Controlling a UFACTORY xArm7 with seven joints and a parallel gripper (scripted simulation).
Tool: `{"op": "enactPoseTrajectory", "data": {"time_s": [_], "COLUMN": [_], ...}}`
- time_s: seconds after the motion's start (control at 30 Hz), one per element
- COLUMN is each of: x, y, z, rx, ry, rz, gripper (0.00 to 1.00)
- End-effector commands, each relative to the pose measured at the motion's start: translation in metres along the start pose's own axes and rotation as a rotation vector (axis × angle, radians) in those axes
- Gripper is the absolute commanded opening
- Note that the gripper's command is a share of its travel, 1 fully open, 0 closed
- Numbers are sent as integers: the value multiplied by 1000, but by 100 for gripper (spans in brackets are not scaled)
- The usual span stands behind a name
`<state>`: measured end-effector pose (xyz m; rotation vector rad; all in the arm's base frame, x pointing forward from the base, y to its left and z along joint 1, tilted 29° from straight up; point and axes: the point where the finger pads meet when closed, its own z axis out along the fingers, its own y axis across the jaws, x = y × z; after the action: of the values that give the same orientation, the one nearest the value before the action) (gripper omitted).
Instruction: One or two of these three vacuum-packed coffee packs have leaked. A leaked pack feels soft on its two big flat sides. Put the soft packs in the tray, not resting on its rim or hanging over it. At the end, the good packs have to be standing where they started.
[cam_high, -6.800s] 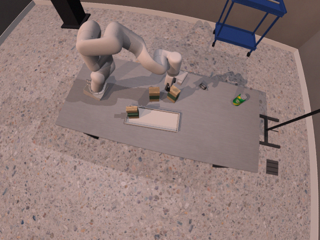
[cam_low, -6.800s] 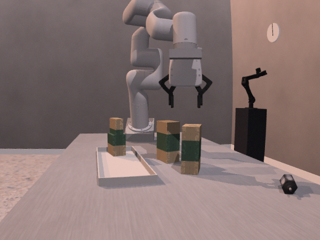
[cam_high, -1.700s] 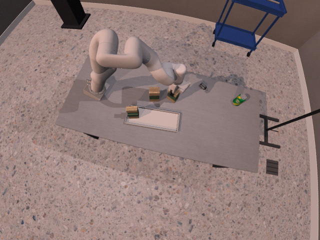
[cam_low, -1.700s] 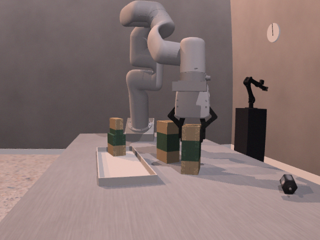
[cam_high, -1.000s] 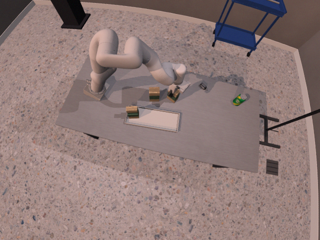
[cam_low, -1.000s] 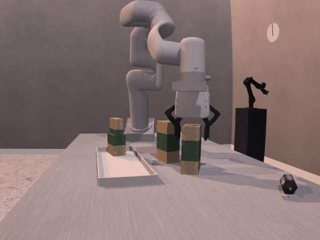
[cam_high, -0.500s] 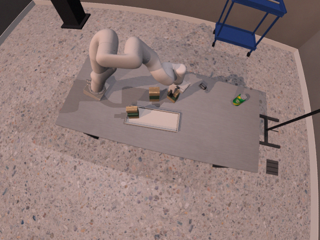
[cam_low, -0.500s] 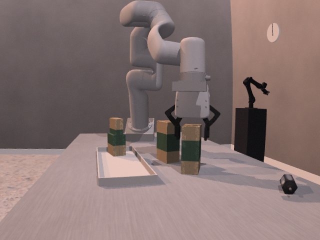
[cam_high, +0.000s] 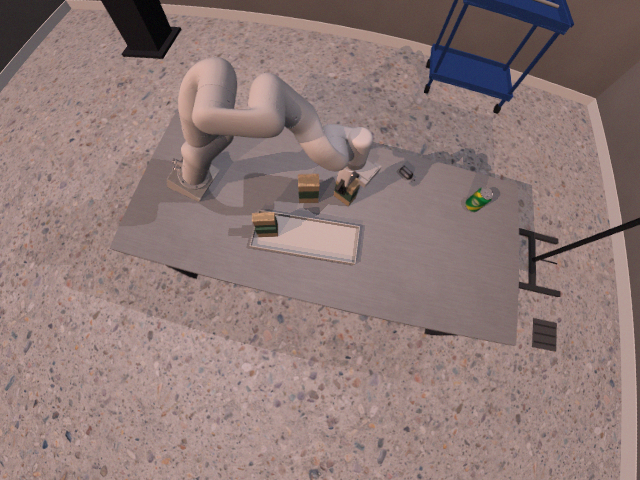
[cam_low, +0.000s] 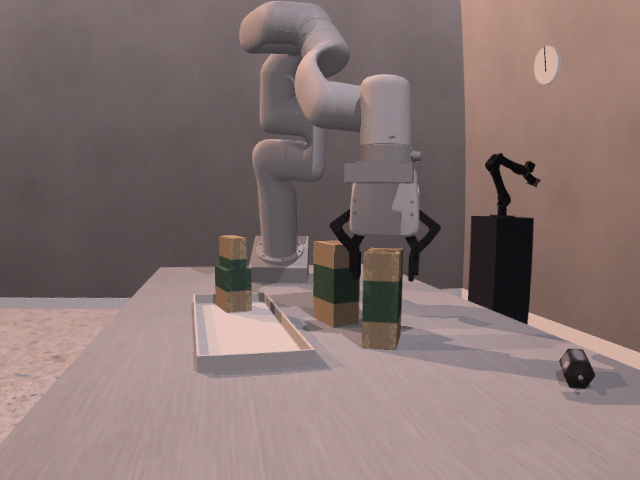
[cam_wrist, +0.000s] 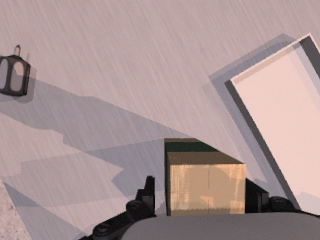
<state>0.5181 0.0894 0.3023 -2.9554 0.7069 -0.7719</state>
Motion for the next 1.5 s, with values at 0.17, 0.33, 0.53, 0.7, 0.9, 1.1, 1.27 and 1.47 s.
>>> {"op": "enactPoseTrajectory", "data": {"time_s": [0.17, 0.33, 0.53, 0.7, 0.9, 1.1, 1.27, 1.47], "x": [1, 1, 1, 1, 1, 1, 1, 1], "y": [-1, -1, -1, -1, -1, -1, -1, -1], "z": [-2, -25, -79, -90, -90, -90, -90, -90], "rx": [2, 2, 2, 2, 2, 2, 2, 2], "ry": [4, 4, 4, 4, 4, 4, 4, 4], "rz": [0, 0, 0, 0, 0, 0, 0, 0], "gripper": [87, 87, 87, 87, 87, 87, 87, 87]}}
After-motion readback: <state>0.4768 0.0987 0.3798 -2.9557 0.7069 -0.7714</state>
